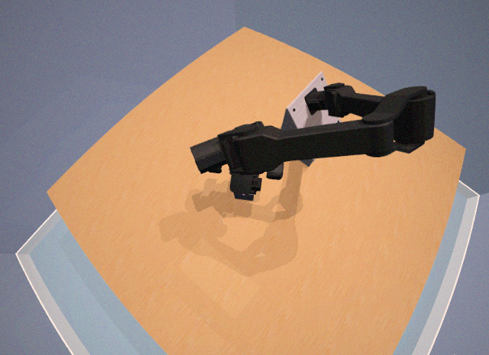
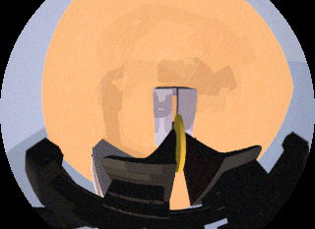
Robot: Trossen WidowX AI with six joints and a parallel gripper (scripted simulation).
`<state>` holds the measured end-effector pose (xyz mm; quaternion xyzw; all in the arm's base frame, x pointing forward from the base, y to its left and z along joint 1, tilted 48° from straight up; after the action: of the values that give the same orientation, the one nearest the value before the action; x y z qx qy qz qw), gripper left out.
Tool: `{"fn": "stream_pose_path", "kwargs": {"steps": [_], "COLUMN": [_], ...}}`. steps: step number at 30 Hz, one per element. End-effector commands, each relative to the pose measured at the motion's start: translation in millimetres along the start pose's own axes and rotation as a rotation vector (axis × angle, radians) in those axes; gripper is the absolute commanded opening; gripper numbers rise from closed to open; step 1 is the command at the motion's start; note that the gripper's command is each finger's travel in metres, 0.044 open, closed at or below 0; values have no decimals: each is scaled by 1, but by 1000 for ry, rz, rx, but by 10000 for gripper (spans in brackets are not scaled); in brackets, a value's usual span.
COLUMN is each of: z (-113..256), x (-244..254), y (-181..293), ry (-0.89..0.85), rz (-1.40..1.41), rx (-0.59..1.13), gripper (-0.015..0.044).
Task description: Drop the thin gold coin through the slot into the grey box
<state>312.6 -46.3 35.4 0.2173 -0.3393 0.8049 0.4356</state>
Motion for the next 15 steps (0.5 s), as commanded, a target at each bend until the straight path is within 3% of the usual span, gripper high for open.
{"fn": "stream_pose_path", "kwargs": {"steps": [1, 15], "z": [0, -1], "x": [-2, -2], "y": [-2, -1], "ry": [2, 0], "rz": [3, -3], "rx": [-3, 1], "gripper": [0, 0]}}
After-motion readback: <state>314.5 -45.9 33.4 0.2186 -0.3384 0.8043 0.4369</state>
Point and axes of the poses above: the point midway between the two fingers, 35 mm back from their tips, its own z axis back along the fingers, its own x axis across the jaws, y = z × x, the point moved 10 cm from there along z, back along the fingers, and after that the axes turned 4 degrees about -z, right-handed, at the moved point
